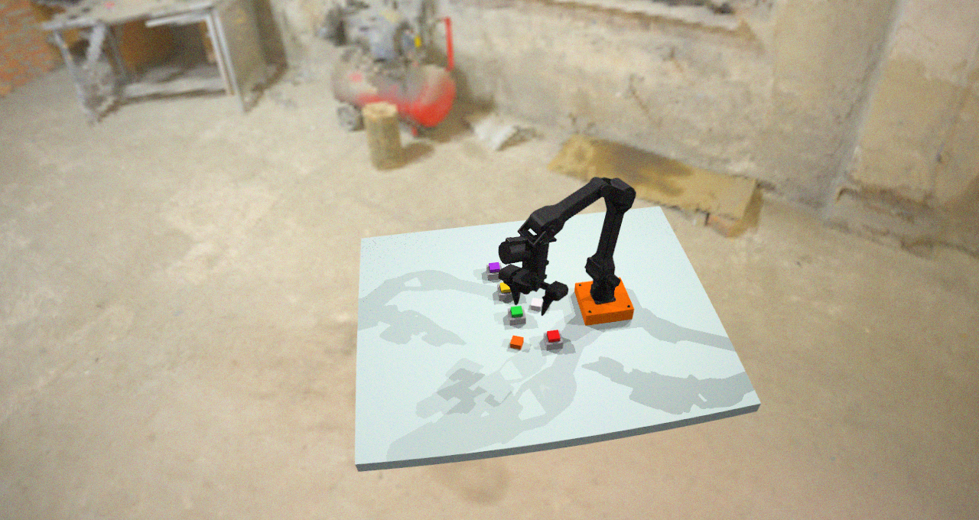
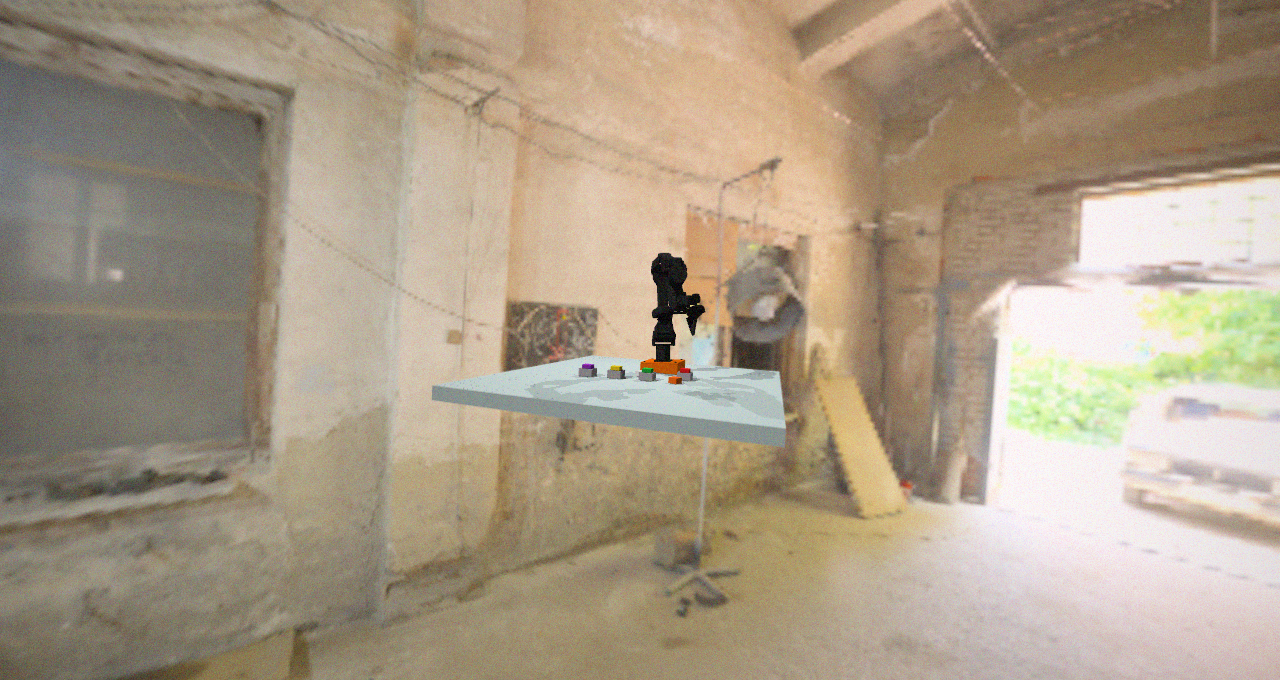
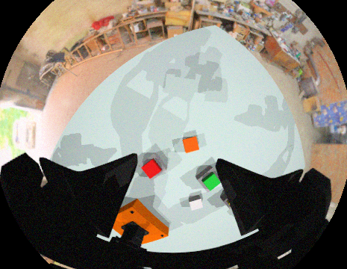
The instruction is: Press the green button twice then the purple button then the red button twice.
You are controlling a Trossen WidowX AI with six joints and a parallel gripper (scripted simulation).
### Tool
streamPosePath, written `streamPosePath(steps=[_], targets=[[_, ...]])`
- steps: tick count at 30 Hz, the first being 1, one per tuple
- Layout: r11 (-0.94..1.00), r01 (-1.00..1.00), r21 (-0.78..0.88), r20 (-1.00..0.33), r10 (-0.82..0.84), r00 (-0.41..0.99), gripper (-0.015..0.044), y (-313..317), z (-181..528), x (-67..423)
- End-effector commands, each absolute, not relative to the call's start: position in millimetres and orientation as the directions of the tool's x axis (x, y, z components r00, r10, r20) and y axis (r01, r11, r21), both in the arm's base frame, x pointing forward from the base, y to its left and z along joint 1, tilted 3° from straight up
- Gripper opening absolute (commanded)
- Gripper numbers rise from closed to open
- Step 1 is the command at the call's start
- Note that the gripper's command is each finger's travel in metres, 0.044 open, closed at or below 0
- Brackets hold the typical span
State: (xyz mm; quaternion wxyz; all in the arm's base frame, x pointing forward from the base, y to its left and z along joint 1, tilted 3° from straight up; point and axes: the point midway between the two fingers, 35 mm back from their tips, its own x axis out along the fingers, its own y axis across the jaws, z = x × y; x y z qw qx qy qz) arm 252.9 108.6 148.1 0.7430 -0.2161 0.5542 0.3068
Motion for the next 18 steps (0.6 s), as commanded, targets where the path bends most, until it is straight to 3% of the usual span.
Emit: streamPosePath(steps=[1, 4, 13, 18], targets=[[0.982, -0.191, -0.005, -0.995, 0.014, 0.097, 0.0400, 36, 132, 269], [0.997, 0.050, -0.053, -0.998, -0.055, 0.029, 0.0400, 4, 126, 269], [0.996, 0.066, -0.057, -0.998, -0.059, 0.024, 0.0400, 2, 126, 269], [0.996, 0.066, -0.058, -0.998, -0.059, 0.024, 0.0269, -1, 74, 271]])
